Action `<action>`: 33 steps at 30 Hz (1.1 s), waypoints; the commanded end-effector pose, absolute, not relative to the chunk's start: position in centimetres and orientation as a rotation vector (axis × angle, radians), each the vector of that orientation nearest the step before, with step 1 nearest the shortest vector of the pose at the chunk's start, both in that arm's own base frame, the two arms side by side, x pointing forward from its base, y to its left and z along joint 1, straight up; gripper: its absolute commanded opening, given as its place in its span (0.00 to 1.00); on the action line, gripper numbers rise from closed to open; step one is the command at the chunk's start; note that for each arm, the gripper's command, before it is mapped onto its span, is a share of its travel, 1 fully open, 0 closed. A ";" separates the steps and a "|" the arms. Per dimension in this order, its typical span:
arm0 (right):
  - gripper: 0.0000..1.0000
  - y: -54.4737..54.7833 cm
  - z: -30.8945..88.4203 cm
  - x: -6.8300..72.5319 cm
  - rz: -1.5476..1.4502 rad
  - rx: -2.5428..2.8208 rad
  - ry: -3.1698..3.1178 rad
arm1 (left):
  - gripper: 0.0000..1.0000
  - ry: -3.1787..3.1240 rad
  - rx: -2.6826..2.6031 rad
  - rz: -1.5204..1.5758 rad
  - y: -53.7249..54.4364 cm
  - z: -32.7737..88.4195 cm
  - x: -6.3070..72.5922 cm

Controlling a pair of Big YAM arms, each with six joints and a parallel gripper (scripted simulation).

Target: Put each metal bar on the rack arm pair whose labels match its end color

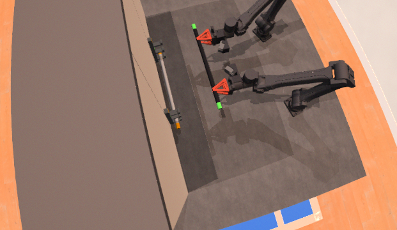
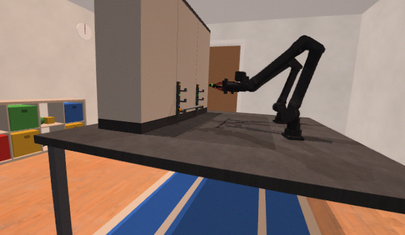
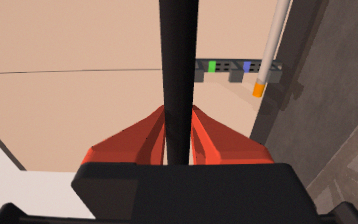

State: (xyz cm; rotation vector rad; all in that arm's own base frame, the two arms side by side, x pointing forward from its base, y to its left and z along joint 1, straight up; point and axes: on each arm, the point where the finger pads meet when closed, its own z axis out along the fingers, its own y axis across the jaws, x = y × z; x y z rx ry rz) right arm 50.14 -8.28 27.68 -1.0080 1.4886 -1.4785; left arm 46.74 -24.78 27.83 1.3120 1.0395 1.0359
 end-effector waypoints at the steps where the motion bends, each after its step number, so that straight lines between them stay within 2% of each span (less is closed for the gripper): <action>1: 0.00 -8.7 29.6 49.4 -1.507 -0.951 1.471 | 0.00 1.026 1.219 1.057 -23.9 31.1 46.2; 33: 0.00 -7.7 29.2 46.9 -1.507 -0.951 1.471 | 0.00 1.026 1.219 1.057 -23.3 30.5 43.6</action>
